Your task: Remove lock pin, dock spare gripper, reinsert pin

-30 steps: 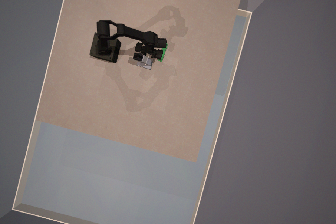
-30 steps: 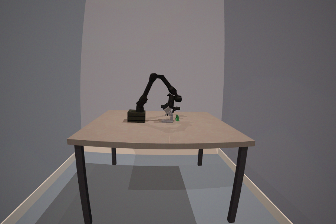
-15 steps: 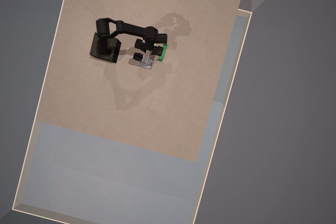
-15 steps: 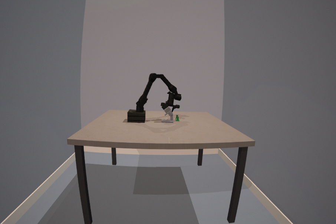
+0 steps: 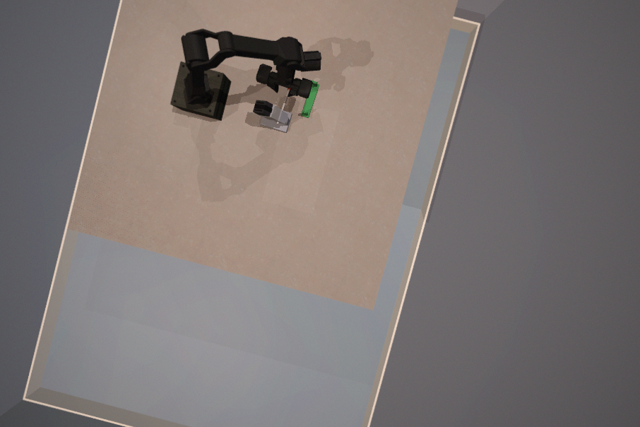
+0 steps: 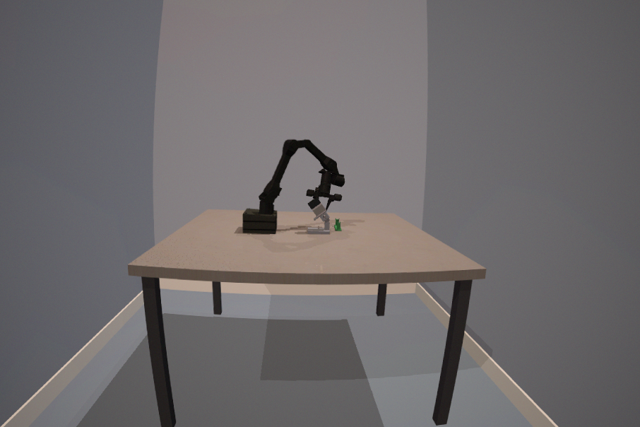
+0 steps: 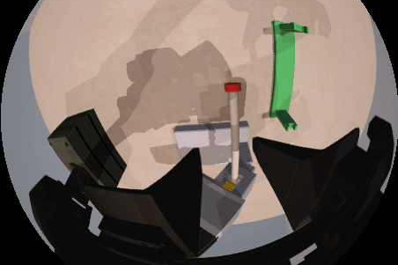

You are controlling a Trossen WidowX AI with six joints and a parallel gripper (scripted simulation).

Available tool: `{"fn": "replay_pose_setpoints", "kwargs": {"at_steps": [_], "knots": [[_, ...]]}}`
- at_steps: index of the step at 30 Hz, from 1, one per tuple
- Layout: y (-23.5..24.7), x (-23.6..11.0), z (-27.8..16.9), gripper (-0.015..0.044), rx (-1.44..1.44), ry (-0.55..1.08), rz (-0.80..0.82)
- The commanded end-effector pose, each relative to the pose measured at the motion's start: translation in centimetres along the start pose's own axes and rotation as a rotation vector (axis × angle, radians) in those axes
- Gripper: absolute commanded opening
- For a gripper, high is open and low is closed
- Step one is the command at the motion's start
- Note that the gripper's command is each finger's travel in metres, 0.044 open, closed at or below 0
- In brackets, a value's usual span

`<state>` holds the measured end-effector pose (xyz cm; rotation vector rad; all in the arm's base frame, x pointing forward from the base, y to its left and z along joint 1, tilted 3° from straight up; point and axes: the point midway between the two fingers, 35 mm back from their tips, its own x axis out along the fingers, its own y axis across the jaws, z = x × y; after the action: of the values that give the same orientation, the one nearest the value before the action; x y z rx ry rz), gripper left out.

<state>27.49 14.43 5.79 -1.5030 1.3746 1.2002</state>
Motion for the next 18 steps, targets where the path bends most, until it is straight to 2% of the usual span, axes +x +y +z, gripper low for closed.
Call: {"fn": "replay_pose_setpoints", "kwargs": {"at_steps": [1,12,18], "knots": [[0.1,-1.0,0.4,0.0200,0.001,-0.002,0.000],[0.4,-3.8,1.4,0.0200,-0.008,0.003,-0.001],[0.3,-3.1,1.1,0.0358,-0.009,0.005,-0.002]]}}
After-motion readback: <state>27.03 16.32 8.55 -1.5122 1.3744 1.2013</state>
